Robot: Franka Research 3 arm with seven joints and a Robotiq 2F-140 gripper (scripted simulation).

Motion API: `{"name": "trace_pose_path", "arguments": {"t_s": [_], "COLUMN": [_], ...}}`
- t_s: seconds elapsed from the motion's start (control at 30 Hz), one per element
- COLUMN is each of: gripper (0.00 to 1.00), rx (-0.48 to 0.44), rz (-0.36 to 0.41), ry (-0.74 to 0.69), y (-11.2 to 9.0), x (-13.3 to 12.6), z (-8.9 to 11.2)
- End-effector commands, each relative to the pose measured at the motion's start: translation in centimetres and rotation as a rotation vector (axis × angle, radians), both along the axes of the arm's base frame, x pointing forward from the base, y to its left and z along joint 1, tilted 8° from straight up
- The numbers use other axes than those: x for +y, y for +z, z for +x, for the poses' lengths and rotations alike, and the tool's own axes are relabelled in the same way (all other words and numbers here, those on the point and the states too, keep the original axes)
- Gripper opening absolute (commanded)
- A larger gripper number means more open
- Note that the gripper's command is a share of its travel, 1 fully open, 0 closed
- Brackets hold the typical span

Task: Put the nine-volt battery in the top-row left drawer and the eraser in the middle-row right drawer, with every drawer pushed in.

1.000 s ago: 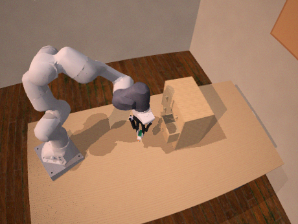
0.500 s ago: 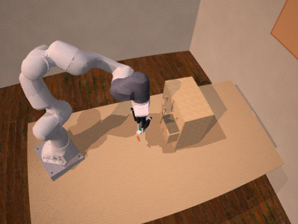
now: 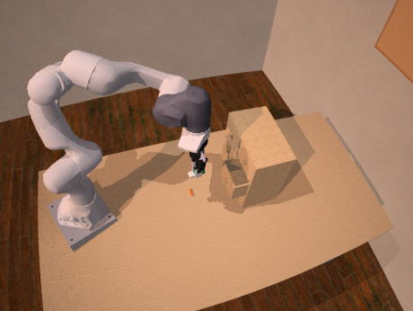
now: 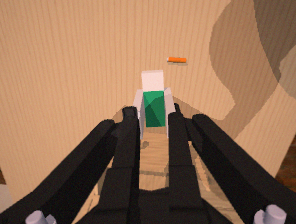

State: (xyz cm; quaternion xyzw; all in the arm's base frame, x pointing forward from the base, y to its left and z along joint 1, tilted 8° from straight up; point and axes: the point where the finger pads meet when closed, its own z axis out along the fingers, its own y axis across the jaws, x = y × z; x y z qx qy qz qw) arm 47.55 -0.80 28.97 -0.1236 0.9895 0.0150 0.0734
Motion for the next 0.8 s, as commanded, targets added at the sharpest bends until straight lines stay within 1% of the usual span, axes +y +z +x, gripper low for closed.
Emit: {"name": "trace_pose_path", "arguments": {"t_s": [0.0, 0.2, 0.77], "gripper": [0.11, 0.11, 0.11], "rx": [0.037, 0.037, 0.037], "rz": [0.039, 0.039, 0.039], "ry": [-0.140, -0.140, -0.139], "y": [0.57, 1.21, 1.27], "x": [0.59, 0.55, 0.55], "z": [-0.88, -0.95, -0.95]}}
